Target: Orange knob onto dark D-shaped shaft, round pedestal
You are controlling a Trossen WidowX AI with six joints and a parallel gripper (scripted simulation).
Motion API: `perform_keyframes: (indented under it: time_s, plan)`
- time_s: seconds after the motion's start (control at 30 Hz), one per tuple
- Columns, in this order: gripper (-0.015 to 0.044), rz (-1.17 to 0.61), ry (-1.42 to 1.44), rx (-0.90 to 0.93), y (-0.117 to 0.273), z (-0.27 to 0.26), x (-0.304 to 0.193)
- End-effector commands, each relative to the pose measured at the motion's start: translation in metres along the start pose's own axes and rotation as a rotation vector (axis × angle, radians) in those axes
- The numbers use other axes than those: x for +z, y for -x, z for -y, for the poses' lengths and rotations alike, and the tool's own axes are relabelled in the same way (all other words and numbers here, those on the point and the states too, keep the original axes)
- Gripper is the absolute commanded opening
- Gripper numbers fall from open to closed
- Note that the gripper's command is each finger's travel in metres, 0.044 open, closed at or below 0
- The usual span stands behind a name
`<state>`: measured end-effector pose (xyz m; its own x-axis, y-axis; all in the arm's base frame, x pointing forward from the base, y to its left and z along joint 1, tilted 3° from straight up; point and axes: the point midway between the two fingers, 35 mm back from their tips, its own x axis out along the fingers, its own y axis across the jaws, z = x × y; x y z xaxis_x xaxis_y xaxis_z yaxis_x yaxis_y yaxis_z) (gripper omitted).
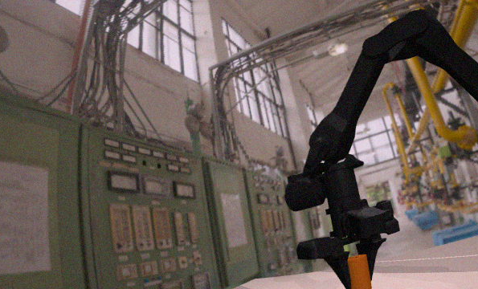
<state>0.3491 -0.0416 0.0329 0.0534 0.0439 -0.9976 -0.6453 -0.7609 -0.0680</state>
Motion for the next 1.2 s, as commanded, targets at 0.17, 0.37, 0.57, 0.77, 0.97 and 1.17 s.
perform_keyframes:
  time_s: [0.17,0.37,0.57,0.77,0.97,1.17]
  plan:
    - [0.0000,-0.004,0.065,-0.005,0.0018,-0.0021,0.0023]
    - [0.0000,-0.004,0.065,-0.005,0.0011,-0.0012,0.0012]
    - [0.0000,-0.004,0.065,-0.005,-0.0002,0.0007,-0.0011]
    - [0.0000,-0.004,0.065,-0.005,0.0017,0.0034,-0.0037]
    - [0.0000,-0.004,0.065,-0.005,-0.0024,0.0040,-0.0037]
    - [0.0000,-0.004,0.065,-0.005,-0.0024,0.0039,-0.0033]
